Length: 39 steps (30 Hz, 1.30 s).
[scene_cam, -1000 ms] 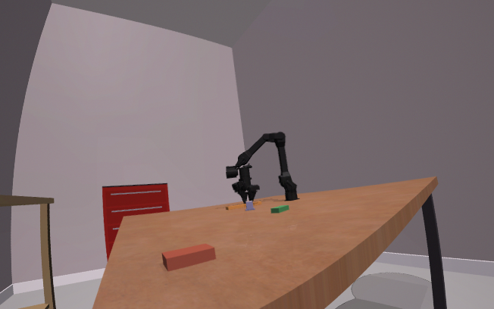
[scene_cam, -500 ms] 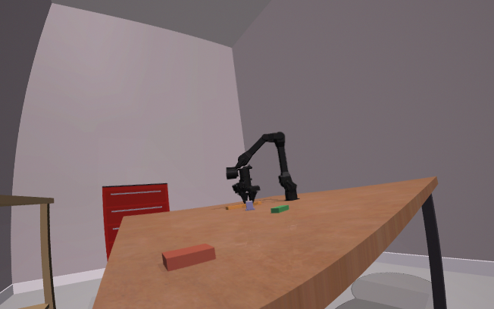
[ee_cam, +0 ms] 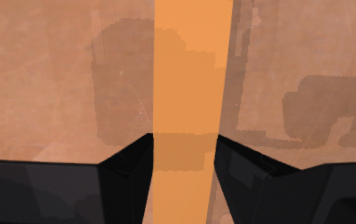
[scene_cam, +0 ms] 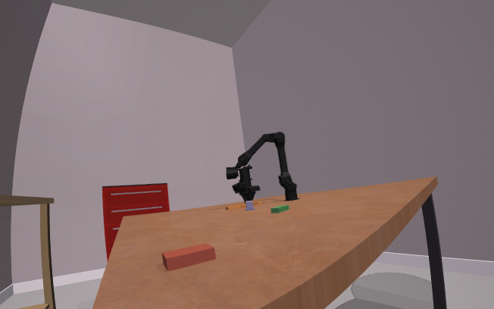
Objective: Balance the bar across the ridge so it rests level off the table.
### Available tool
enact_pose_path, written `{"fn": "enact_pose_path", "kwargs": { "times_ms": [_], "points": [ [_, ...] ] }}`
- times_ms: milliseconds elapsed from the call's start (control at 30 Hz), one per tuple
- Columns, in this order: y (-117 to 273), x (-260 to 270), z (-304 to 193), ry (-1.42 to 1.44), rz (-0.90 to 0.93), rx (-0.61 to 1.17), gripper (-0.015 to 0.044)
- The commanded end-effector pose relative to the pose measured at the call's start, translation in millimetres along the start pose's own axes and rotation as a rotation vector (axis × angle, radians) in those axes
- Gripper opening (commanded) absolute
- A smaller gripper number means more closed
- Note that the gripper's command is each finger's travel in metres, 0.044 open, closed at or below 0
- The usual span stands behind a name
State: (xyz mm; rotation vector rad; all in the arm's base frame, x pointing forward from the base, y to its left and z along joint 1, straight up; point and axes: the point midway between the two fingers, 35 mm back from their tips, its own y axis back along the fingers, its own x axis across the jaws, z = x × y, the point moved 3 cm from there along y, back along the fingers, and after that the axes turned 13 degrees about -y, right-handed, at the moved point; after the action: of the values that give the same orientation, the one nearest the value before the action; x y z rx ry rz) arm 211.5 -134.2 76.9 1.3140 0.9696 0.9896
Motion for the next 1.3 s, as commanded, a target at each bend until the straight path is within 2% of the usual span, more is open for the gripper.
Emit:
{"fn": "enact_pose_path", "kwargs": {
  "times_ms": [0, 33, 1067, 1267],
  "points": [
    [3.7, -0.2, 0.7, 0.0, 0.0, 0.0, 0.0025],
    [6.2, -0.3, 1.1, 0.0, 0.0, 0.0, 0.0],
    [86.2, -0.3, 0.8, 0.006, -0.003, 0.001, 0.0],
    [90.0, 7.4, 4.2, 0.059, -0.002, 0.001, 0.0]
  ]
}}
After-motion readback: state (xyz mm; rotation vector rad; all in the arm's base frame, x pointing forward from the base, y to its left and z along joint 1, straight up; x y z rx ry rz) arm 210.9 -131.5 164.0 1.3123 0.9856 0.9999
